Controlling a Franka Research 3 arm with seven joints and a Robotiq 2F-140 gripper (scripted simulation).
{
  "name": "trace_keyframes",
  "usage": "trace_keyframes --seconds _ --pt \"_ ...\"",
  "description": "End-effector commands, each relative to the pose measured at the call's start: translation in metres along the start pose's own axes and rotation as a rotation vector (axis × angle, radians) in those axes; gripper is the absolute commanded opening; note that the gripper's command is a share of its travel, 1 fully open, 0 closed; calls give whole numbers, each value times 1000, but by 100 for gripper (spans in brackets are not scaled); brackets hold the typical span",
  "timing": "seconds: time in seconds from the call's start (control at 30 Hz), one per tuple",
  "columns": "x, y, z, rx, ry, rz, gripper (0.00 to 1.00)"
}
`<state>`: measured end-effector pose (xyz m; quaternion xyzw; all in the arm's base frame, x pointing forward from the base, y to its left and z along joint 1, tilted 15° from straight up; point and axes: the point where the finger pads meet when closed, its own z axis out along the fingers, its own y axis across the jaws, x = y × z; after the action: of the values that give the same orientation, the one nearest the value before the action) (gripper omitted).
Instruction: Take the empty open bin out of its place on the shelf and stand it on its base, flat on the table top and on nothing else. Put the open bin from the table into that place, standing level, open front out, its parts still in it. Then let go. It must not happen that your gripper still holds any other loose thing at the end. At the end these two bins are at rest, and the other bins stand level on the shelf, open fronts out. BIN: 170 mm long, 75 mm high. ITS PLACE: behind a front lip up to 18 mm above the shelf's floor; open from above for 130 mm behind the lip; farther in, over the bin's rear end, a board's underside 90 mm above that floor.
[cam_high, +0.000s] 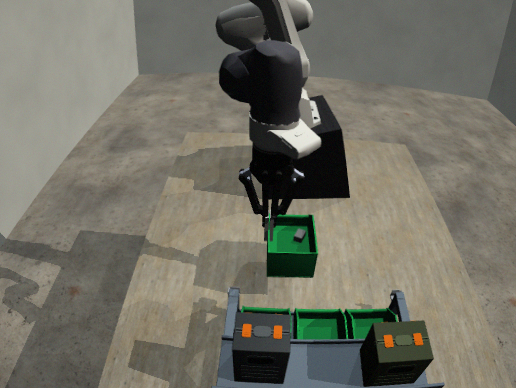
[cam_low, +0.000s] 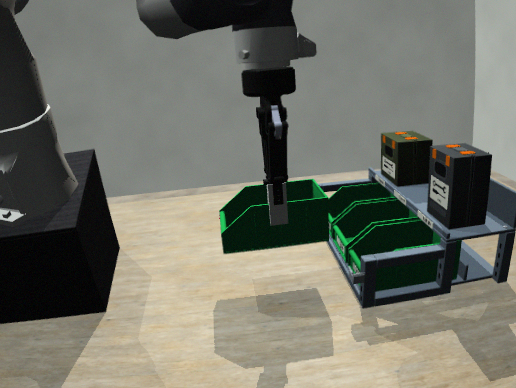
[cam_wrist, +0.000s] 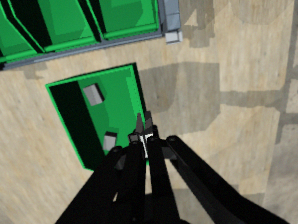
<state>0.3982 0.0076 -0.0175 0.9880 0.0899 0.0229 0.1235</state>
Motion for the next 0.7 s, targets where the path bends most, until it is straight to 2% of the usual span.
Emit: trace_keyframes --seconds 0.0,0.07,0.2,0.67 --pt "-2 -31 1 -4 0 29 0" --pt "-2 -31 1 -4 0 29 0" --pt "-2 -48 1 -4 0 21 0" --pt "-2 -49 1 -4 0 21 0"
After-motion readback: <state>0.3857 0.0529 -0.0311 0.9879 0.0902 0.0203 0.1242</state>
